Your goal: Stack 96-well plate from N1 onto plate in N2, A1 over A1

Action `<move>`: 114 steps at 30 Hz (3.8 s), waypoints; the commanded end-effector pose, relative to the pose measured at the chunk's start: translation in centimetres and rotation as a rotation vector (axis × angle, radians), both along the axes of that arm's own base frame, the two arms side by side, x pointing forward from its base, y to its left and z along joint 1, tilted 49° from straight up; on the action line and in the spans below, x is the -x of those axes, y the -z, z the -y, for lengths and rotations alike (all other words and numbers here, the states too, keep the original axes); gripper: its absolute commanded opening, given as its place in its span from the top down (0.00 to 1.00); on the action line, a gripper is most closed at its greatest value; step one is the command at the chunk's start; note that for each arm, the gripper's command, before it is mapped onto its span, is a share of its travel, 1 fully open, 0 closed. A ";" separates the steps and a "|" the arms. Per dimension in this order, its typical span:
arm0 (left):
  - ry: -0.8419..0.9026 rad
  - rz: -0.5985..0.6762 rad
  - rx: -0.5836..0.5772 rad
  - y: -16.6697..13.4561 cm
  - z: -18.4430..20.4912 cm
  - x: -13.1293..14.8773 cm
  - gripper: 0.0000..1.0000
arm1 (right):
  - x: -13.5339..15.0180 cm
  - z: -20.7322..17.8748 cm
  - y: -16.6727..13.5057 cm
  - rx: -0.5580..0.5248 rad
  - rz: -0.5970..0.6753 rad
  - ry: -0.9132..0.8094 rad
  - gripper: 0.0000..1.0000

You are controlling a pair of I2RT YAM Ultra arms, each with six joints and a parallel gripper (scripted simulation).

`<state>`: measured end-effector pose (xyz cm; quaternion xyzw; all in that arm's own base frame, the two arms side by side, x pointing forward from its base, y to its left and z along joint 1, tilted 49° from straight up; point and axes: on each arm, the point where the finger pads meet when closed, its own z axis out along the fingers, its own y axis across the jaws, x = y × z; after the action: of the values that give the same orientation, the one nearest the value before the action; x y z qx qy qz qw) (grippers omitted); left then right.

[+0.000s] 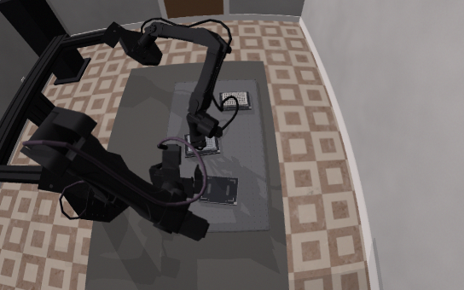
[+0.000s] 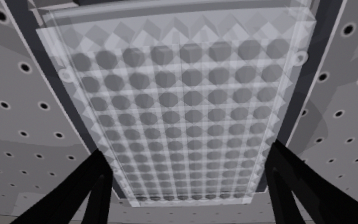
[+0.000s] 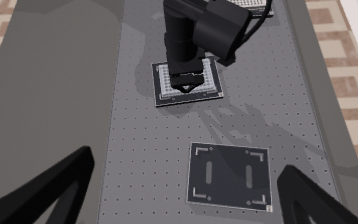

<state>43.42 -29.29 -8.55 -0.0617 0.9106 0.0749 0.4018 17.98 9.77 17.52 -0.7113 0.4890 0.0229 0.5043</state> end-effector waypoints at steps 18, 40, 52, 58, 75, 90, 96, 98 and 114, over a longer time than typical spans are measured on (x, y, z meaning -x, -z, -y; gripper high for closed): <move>0.038 0.008 -0.023 -4.1 1.0 3.4 0.22 | -1.0 0.4 -0.8 0.019 0.026 0.009 0.00; 0.110 -0.064 -0.082 -14.7 -13.8 -1.2 0.22 | -18.5 4.3 3.3 0.281 0.149 0.523 0.00; 0.070 -0.027 -0.070 -19.2 -19.4 -3.2 0.22 | -18.5 -10.4 4.9 0.158 0.231 0.418 0.00; 0.065 -0.012 -0.068 -20.7 -20.6 -3.8 0.22 | -16.1 -16.7 4.5 0.049 0.267 0.388 0.00; 0.055 0.002 -0.063 -21.9 -21.8 -4.2 0.22 | -5.5 -28.0 3.0 -0.431 0.213 0.436 0.00; 0.047 -0.004 -0.069 -21.3 -21.9 -4.2 0.22 | -1.2 -29.7 5.2 -0.444 0.170 0.381 0.00; 0.058 0.002 -0.064 -22.1 -21.5 -4.2 0.22 | -1.1 -29.8 5.0 -0.450 0.167 0.375 0.00; 0.052 -0.004 -0.068 -22.5 -21.4 -4.5 0.22 | -1.1 -29.8 5.0 -0.450 0.167 0.375 0.00; 0.045 0.025 -0.060 -21.1 -22.2 -7.3 0.22 | -1.5 -29.8 4.5 -0.466 0.169 0.389 0.00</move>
<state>49.71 -6.83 11.82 -0.0278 0.9087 0.0980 0.4048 20.22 39.18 12.62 -0.4688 0.5608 -0.0347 0.6815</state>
